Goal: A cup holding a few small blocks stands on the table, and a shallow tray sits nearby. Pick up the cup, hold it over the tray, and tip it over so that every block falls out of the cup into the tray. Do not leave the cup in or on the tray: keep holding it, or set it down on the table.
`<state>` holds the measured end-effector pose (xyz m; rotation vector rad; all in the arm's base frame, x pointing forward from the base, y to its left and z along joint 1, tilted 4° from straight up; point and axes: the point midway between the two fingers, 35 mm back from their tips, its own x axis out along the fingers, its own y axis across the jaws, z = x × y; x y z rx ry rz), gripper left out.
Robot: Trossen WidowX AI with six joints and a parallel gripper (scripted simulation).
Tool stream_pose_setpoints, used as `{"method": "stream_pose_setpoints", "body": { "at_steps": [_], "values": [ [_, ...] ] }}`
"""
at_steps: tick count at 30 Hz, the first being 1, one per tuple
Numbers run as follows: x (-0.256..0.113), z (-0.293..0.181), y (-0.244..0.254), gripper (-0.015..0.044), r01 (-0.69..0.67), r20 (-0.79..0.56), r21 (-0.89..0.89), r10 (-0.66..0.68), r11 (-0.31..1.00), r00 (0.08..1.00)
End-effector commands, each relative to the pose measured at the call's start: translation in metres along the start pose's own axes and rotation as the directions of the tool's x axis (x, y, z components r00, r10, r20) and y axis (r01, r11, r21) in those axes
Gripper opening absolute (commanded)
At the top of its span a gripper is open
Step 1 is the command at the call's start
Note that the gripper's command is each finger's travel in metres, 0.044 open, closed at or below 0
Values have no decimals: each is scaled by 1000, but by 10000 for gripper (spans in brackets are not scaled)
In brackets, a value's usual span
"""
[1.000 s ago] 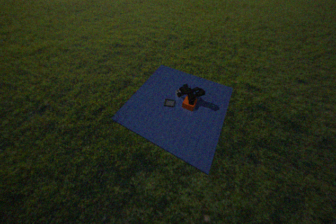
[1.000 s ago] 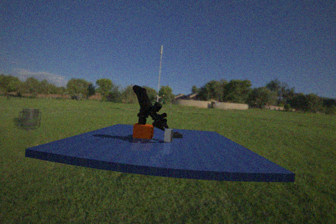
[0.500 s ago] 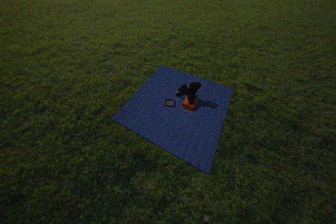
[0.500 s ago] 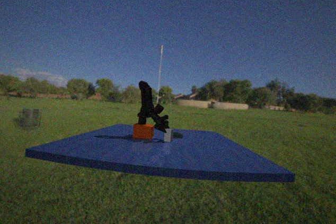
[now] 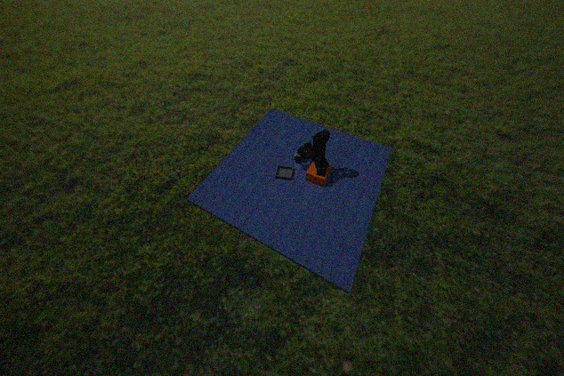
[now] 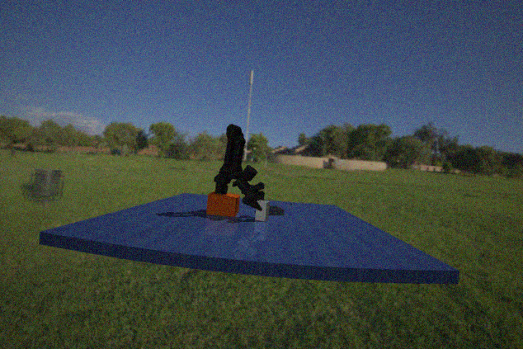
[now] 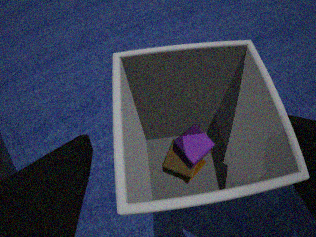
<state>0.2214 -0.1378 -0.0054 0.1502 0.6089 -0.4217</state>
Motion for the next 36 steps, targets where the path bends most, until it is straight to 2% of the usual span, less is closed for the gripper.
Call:
{"method": "stream_pose_setpoints", "body": {
  "at_steps": [1,12,16,23,36],
  "values": [
    [6,2,-1,440,5,8,1,-5,1000,1000],
    [23,3,-2,440,5,10,0,-5,1000,1000],
    [24,3,-2,346,5,10,0,-5,1000,1000],
    [24,3,-2,346,5,10,0,-5,1000,1000],
    [24,3,-2,259,5,10,0,-5,1000,1000]
  ]
}}
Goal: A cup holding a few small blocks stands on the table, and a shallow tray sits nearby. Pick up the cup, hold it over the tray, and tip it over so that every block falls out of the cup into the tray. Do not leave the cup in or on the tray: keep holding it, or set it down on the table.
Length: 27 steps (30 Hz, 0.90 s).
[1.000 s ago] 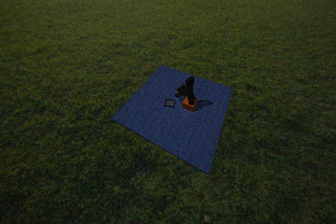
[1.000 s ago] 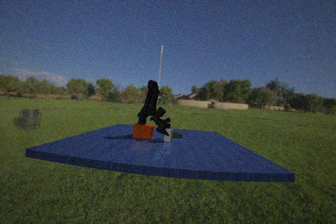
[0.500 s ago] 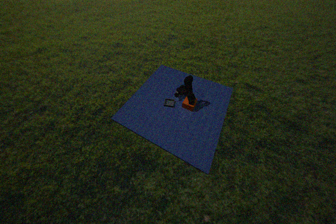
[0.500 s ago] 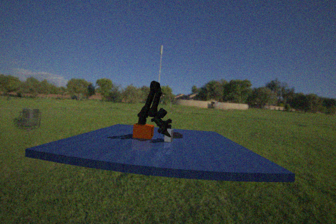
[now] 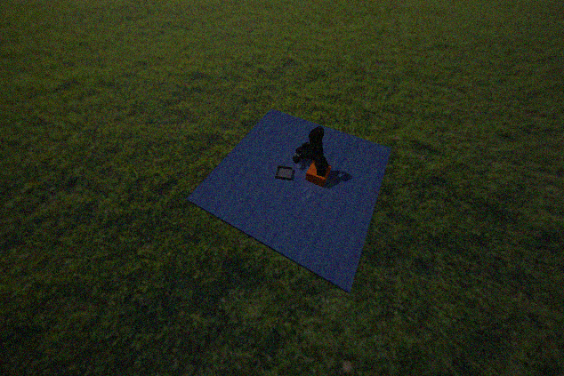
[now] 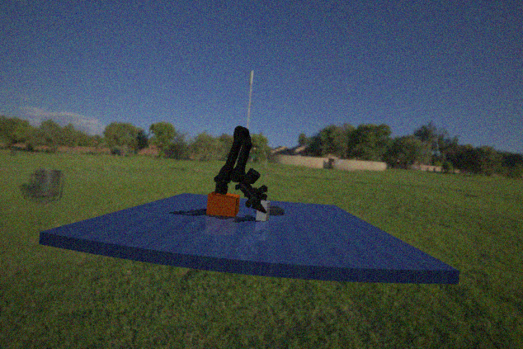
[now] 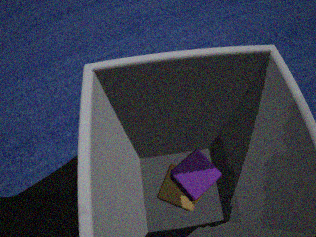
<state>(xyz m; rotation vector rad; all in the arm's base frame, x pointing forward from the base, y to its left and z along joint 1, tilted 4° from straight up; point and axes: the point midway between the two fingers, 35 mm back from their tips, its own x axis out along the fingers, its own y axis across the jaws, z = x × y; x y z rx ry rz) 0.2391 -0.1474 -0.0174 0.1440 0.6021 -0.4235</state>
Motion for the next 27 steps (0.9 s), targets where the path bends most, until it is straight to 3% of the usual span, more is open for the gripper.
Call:
{"method": "stream_pose_setpoints", "body": {
  "at_steps": [1,4,13,27],
  "values": [
    [0,1,0,252,2,2,4,-2,1000,1000],
    [0,1,0,232,2,2,4,-2,1000,1000],
    [-6,8,0,0,2,3,4,-2,1000,1000],
    [-17,21,0,0,2,3,3,-2,1000,1000]
  ]
}}
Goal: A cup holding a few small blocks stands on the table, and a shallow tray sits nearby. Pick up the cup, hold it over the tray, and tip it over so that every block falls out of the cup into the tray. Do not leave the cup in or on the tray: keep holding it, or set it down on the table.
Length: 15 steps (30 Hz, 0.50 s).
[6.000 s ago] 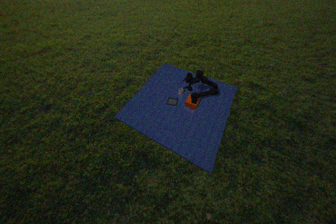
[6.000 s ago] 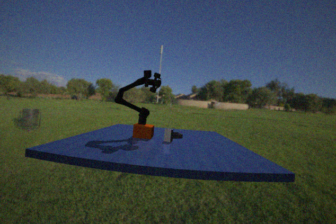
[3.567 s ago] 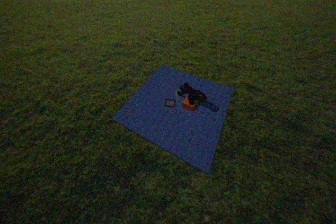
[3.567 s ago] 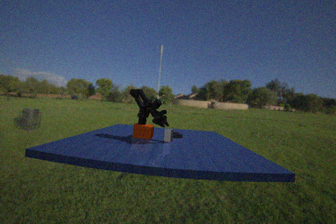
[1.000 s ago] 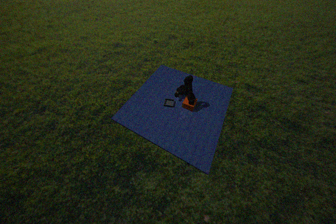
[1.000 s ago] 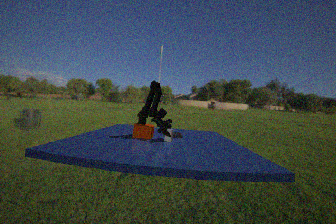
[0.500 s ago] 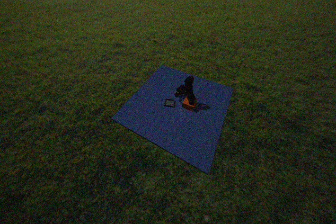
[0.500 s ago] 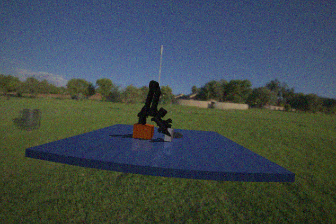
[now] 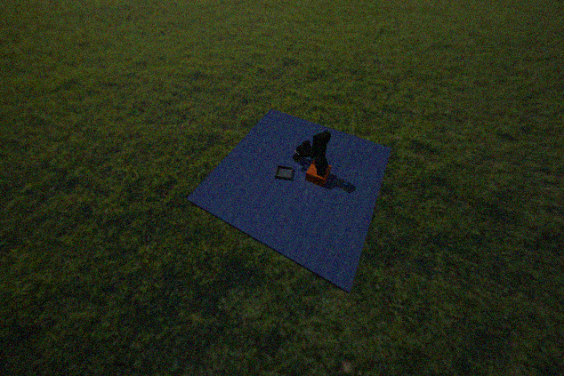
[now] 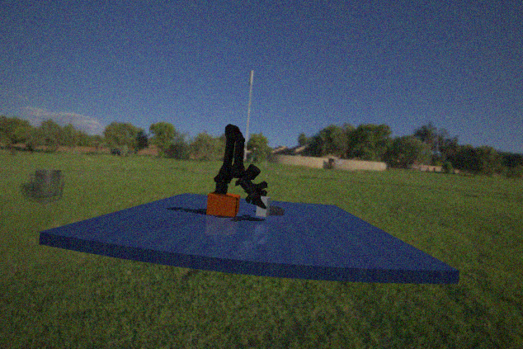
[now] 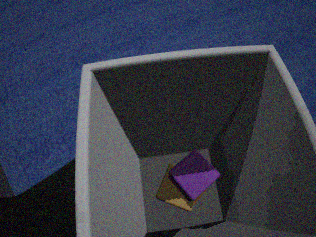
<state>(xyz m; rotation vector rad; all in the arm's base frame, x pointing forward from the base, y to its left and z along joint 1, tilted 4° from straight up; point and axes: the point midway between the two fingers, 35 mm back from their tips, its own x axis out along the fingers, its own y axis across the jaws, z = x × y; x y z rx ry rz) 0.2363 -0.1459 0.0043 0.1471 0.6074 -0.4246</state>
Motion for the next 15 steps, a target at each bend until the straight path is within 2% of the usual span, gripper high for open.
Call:
{"method": "stream_pose_setpoints", "body": {
  "at_steps": [1,15],
  "values": [
    [-3,6,0,0,2,9,1,-2,1000,1000],
    [-16,22,-1,0,2,10,1,-2,1000,1000]
  ]
}}
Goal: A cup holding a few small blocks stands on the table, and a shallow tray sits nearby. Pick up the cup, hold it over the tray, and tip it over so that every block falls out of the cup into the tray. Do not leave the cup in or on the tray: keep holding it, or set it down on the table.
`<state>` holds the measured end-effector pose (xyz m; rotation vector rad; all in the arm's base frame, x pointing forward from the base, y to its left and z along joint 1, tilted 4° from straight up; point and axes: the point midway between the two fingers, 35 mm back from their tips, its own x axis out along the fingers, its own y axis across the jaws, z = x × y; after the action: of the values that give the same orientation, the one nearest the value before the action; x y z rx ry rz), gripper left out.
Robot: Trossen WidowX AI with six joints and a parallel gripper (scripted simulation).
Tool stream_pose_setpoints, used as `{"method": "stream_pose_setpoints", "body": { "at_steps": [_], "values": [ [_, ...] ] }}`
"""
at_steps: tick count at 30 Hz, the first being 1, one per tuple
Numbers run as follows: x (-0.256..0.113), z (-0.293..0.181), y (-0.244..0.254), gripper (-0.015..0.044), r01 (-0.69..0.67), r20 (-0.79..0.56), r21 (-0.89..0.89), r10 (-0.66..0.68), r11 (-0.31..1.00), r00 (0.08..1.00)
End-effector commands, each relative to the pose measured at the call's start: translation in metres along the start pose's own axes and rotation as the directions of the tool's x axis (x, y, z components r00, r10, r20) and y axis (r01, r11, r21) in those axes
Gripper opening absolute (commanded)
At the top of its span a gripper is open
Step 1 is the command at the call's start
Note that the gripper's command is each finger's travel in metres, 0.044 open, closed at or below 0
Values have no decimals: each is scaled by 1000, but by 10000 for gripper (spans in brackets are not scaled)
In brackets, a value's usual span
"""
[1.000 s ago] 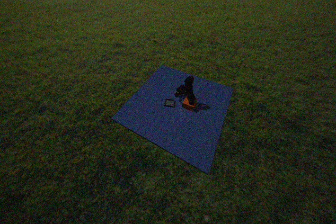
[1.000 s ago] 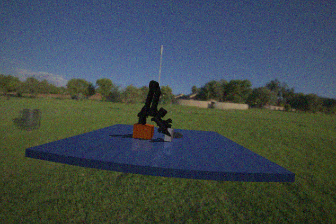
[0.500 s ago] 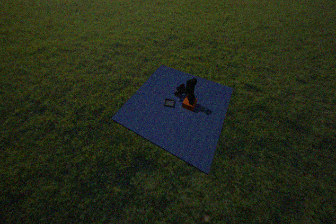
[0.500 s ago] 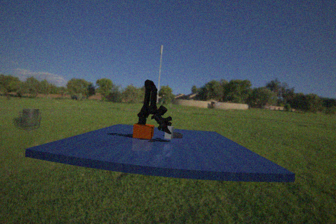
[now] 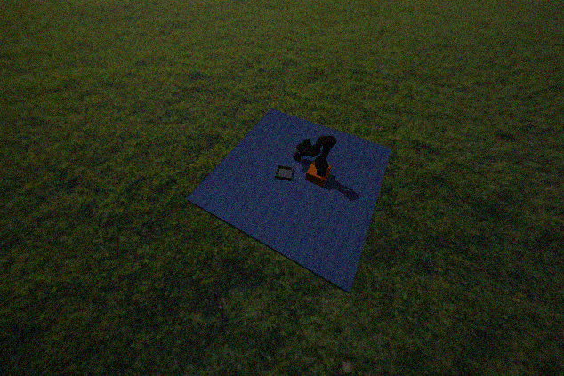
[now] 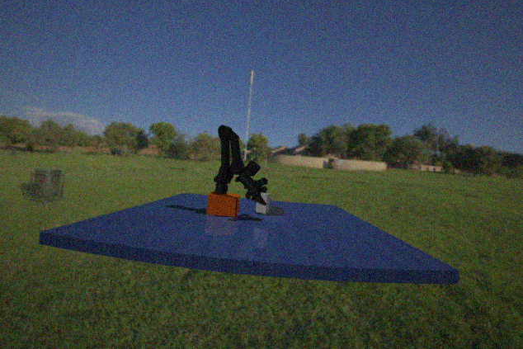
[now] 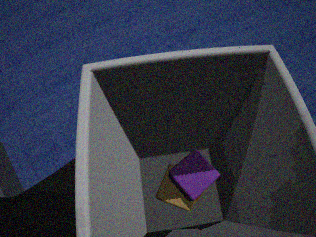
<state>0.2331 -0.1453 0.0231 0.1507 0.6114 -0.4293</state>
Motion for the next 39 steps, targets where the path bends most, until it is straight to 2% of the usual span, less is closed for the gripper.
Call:
{"method": "stream_pose_setpoints", "body": {
  "at_steps": [1,12,39],
  "values": [
    [-3,9,0,0,-2,14,-3,2,1000,1000],
    [-5,16,5,0,-14,14,-13,14,1000,1000],
    [3,36,106,0,-232,-13,-193,234,953,972]
  ]
}}
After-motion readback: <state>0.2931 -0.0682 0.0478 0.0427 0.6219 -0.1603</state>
